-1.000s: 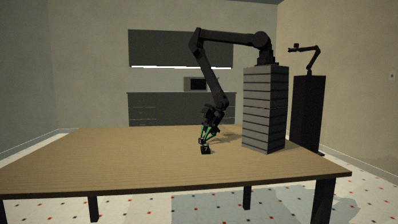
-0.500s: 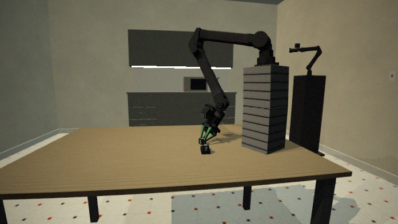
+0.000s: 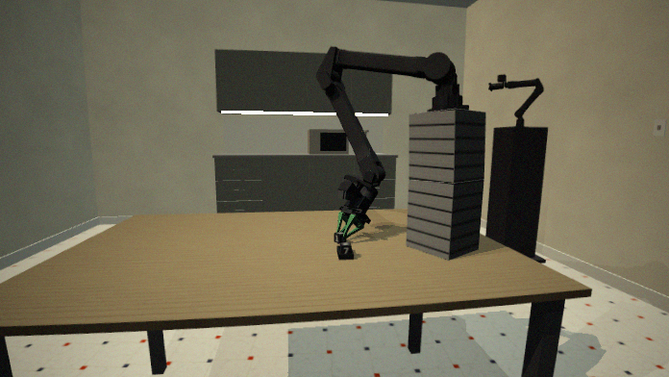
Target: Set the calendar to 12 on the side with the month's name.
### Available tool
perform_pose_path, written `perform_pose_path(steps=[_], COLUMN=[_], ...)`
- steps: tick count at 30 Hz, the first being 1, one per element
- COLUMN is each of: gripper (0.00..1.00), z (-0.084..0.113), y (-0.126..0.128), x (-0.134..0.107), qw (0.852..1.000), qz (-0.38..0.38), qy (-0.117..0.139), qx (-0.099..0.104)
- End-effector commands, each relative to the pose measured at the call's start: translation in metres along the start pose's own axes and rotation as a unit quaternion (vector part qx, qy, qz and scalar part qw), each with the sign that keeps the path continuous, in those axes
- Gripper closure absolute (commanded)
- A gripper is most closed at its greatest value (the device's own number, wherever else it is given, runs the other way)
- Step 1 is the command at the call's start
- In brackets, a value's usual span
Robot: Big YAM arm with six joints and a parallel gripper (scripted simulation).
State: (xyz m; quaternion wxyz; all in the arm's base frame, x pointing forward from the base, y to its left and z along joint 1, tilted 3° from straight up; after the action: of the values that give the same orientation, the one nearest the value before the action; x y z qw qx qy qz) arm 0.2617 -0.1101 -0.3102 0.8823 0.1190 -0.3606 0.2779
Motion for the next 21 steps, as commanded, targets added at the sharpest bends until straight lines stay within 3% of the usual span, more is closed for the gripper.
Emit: perform_pose_path(steps=[1,21], gripper=[0.75,0.75], z=[0.003,0.0005], y=[-0.0043,-0.0039], x=[0.002,-0.0008], qw=[1.0,1.0], qz=[0.009,0.008], qy=[-0.007,-0.006], qx=[-0.008,-0.008])
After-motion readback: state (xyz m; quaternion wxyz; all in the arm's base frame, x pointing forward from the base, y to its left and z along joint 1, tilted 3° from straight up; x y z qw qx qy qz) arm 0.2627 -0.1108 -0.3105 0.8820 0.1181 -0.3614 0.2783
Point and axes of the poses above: the point where the finger pads meet when closed, its own z axis back along the fingers, its own y axis across the jaws, x = y × z, the point moved 10 cm from there along z, back along the fingers, and after that the axes turned 4 degrees about -z, right-handed, at the moved point
